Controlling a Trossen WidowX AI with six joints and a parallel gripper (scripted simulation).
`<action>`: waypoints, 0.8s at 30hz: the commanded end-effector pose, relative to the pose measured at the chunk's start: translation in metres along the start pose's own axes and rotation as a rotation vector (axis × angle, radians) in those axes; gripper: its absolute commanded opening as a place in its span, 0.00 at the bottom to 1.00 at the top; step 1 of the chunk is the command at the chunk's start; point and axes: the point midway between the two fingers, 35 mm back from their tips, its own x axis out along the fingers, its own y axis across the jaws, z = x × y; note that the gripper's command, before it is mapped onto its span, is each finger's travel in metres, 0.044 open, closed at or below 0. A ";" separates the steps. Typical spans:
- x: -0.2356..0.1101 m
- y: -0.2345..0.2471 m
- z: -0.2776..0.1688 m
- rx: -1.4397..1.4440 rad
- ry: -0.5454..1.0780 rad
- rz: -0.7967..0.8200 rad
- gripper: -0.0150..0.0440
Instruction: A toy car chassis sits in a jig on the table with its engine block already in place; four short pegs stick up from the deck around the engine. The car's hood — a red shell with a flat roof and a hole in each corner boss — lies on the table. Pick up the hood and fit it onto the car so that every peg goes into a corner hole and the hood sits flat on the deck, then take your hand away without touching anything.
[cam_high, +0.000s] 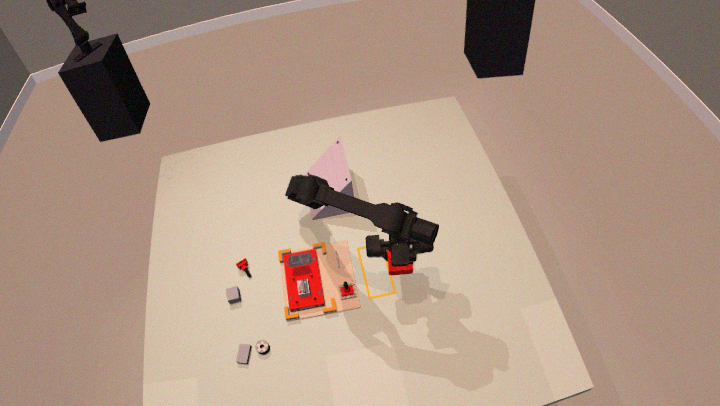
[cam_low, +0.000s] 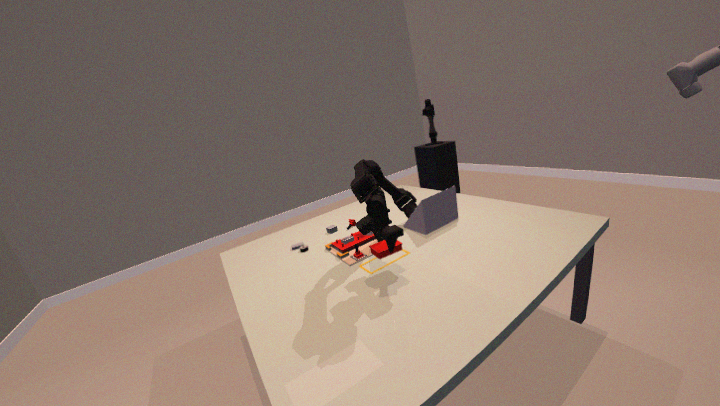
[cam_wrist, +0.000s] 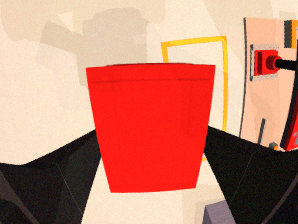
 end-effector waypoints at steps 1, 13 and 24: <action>-0.013 0.001 0.000 0.007 0.000 0.006 0.25; -0.024 -0.018 0.010 -0.011 -0.002 0.007 0.25; -0.031 -0.078 0.038 -0.044 -0.001 0.016 0.25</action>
